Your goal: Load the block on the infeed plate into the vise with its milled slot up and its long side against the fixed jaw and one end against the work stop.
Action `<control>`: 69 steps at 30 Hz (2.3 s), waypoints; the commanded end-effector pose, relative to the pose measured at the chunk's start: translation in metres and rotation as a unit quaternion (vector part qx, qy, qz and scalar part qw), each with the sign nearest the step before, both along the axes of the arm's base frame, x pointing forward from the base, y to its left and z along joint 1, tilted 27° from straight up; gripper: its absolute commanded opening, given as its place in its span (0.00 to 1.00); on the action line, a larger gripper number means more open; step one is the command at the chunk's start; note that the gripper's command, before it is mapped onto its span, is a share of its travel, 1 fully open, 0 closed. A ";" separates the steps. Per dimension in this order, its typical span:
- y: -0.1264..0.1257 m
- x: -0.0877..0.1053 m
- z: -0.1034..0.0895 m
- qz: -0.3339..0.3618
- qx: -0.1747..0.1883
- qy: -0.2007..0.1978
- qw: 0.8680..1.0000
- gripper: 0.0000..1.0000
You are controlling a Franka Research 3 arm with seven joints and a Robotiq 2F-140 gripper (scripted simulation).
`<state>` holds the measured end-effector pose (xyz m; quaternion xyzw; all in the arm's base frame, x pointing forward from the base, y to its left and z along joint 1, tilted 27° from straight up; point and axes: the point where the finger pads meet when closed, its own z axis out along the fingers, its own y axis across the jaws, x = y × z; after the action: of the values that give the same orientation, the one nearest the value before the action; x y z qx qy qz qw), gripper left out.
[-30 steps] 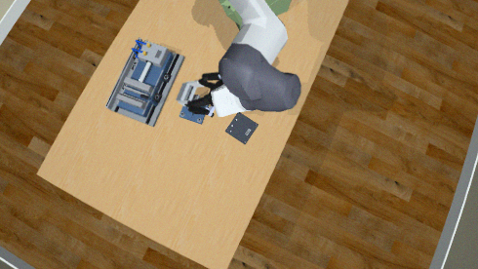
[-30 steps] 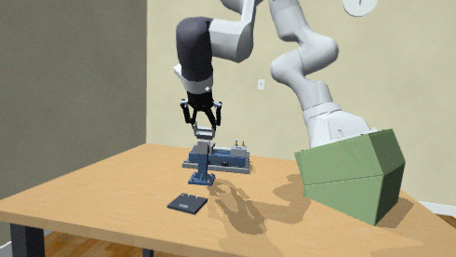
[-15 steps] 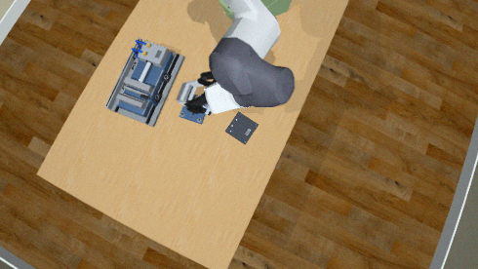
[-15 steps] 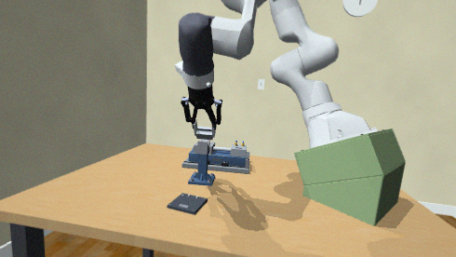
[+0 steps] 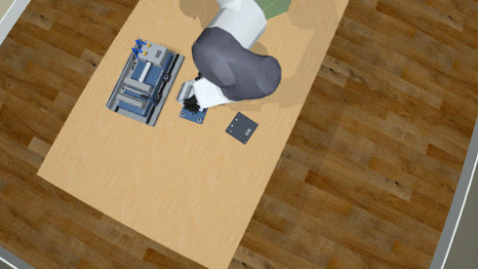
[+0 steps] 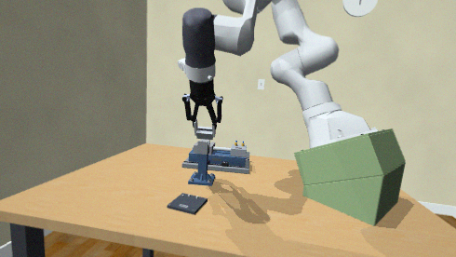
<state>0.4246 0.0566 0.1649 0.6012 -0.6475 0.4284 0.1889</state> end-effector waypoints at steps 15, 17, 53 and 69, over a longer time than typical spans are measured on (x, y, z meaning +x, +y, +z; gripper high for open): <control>-0.002 0.002 0.002 0.034 0.080 0.013 0.996 0.00; -0.002 0.002 0.002 0.038 0.091 0.014 0.995 0.00; -0.009 0.001 0.007 0.090 0.245 0.029 0.965 0.00; -0.011 0.001 0.007 0.099 0.270 0.032 0.957 0.00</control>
<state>0.4249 0.0442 0.1719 0.6941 -0.6797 0.2373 -0.0010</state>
